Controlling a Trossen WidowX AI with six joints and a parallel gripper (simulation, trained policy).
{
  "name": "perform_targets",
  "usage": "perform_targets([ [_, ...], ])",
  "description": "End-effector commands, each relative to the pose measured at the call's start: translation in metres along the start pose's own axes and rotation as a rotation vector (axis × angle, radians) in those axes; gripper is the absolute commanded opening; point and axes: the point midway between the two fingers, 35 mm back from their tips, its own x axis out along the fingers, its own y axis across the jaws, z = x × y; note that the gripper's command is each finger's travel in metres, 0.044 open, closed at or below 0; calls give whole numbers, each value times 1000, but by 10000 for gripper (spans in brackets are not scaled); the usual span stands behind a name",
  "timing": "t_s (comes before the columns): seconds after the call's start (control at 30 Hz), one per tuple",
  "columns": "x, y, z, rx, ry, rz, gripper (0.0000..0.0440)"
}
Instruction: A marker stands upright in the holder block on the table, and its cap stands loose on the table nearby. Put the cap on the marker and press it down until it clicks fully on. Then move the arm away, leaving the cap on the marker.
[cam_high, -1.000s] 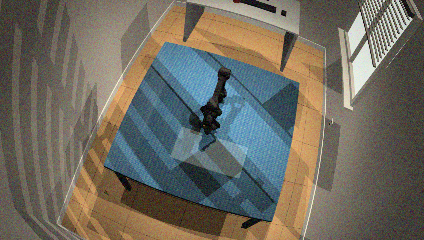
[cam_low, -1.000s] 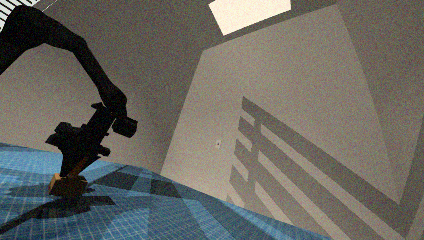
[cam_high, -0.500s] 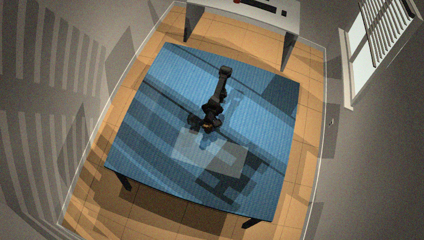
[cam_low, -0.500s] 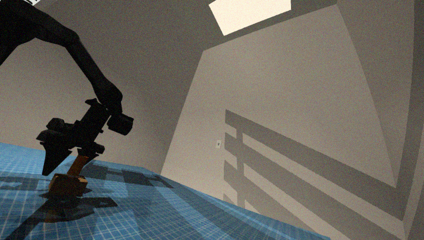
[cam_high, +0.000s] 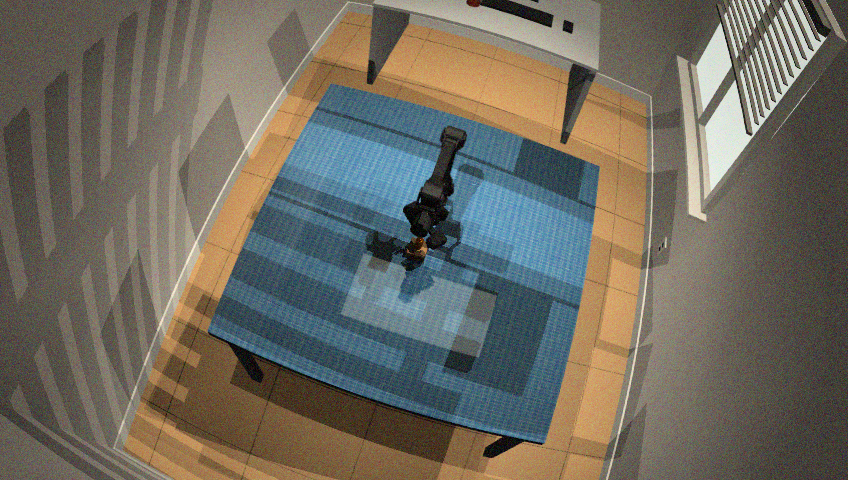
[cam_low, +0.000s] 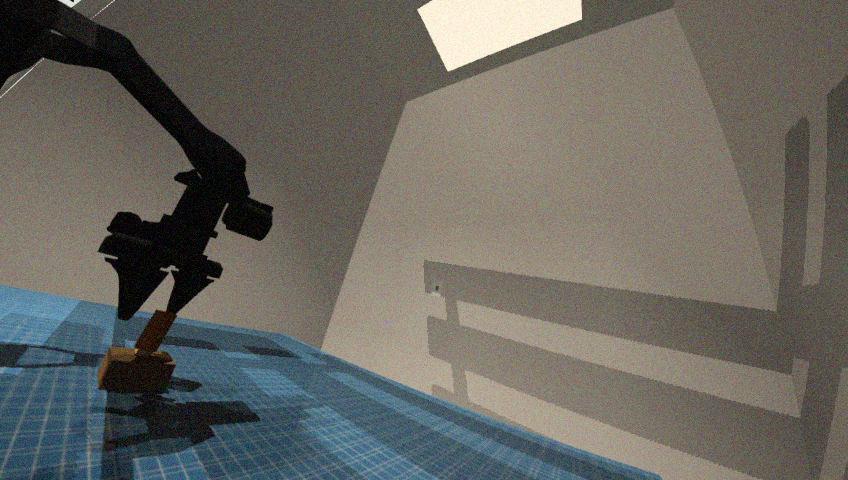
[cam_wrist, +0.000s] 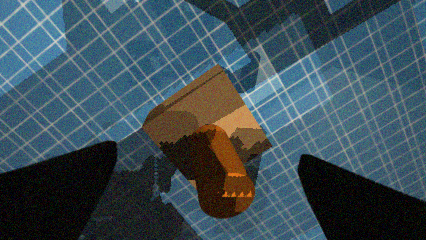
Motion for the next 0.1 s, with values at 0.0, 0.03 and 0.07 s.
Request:
perform_targets([
  [0.0, -10, -1, -1, -10, 14, -17, 440],
  [0.03, -12, -1, -1, -10, 17, -20, 440],
  [0.07, -15, 0, -1, -8, 21, -24, 440],
])
